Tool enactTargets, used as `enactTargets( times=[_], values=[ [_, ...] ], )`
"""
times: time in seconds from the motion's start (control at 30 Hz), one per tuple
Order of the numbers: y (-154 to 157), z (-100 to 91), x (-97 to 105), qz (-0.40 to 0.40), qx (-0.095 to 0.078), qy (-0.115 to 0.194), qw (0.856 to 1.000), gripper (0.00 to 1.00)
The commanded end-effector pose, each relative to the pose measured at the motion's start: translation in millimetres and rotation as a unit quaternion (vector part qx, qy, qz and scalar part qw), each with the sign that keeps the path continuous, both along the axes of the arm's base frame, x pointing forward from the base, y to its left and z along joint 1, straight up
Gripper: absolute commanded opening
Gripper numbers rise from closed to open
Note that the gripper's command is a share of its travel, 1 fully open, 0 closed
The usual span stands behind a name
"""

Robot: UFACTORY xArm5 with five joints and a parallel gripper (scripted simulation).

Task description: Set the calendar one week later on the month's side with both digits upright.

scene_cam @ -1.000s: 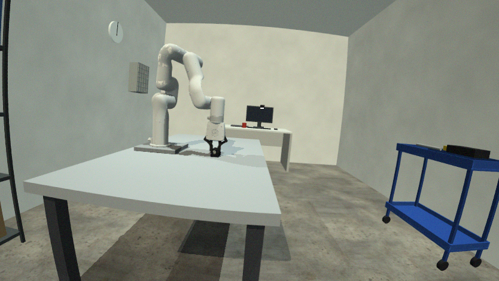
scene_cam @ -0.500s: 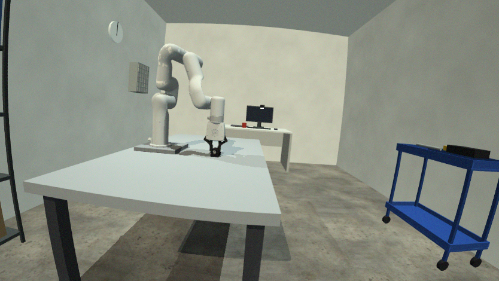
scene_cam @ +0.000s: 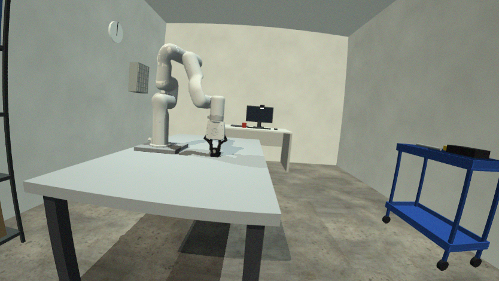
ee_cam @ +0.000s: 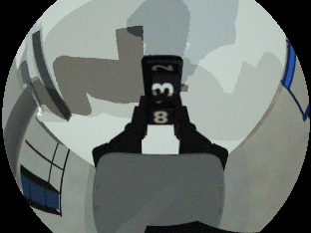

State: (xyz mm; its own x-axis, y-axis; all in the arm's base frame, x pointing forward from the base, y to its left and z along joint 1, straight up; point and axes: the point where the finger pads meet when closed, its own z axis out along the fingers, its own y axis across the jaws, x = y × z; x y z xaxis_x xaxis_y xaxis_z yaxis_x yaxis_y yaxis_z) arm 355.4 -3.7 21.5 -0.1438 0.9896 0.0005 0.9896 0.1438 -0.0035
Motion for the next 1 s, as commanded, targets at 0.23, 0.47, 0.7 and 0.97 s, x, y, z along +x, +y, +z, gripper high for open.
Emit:
enactTargets(
  times=[0.23,0.47,0.7,0.97],
  values=[
    [0.4,53.0,2.1,0.000,0.000,-0.003,1.000,0.29],
    [0.6,91.5,2.1,0.000,0.000,-0.003,1.000,0.29],
    [0.7,95.1,2.1,0.000,0.000,-0.003,1.000,0.29],
    [0.9,95.1,2.5,-0.003,0.000,-0.003,1.000,0.29]
  ],
)
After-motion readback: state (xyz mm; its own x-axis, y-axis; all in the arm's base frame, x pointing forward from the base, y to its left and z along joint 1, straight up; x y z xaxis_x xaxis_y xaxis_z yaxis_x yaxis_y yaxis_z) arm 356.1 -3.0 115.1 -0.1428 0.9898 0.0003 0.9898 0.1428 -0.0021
